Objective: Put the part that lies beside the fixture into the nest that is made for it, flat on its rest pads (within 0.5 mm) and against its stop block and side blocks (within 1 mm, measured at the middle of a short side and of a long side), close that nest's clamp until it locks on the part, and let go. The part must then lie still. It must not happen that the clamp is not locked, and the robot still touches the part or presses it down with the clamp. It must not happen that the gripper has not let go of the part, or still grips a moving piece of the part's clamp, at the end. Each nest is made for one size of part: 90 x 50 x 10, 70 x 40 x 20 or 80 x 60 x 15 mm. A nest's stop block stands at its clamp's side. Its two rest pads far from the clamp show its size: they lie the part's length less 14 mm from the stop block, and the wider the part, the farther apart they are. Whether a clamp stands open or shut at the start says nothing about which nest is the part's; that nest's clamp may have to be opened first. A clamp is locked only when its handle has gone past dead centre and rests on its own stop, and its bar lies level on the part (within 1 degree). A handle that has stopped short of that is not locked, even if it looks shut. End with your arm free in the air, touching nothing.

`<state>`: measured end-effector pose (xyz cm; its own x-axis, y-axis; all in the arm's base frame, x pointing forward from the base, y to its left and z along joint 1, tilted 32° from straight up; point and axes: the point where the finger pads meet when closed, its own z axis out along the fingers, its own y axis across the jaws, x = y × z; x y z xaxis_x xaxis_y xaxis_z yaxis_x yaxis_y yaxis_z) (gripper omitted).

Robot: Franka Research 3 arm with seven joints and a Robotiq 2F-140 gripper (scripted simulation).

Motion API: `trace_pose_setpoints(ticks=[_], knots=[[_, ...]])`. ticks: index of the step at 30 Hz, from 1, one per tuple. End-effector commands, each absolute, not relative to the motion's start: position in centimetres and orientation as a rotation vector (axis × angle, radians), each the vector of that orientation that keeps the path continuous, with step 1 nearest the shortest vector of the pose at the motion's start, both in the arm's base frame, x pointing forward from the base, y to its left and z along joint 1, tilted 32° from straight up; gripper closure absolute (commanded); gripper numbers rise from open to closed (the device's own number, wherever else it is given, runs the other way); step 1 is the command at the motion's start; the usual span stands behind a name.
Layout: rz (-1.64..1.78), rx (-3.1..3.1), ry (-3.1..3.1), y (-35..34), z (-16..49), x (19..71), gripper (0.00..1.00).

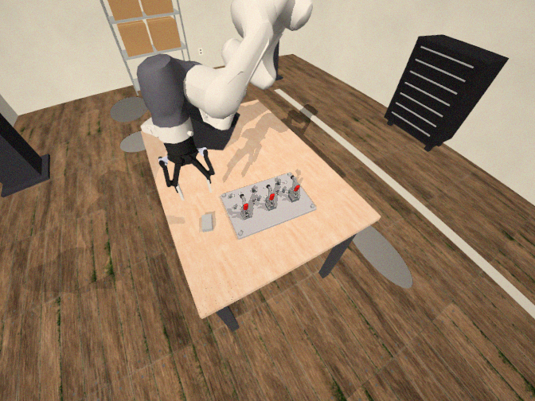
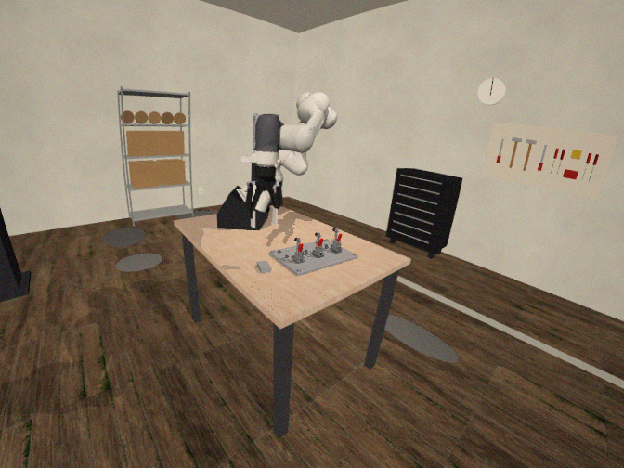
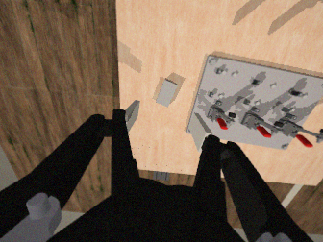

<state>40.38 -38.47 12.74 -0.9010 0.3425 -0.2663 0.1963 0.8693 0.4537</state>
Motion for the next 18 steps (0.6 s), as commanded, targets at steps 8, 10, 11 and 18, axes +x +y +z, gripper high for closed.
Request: trace_pose_setpoints(ticks=[8,10,11,18], knots=[[0.658,0.652,2.686,-38.37,12.68,40.4,0.42],[0.658,0.653,2.685,-38.37,12.68,40.4,0.42],[0.658,0.653,2.685,-38.37,12.68,40.4,0.42],[0.658,0.653,2.685,-38.37,12.66,40.38,0.42]])
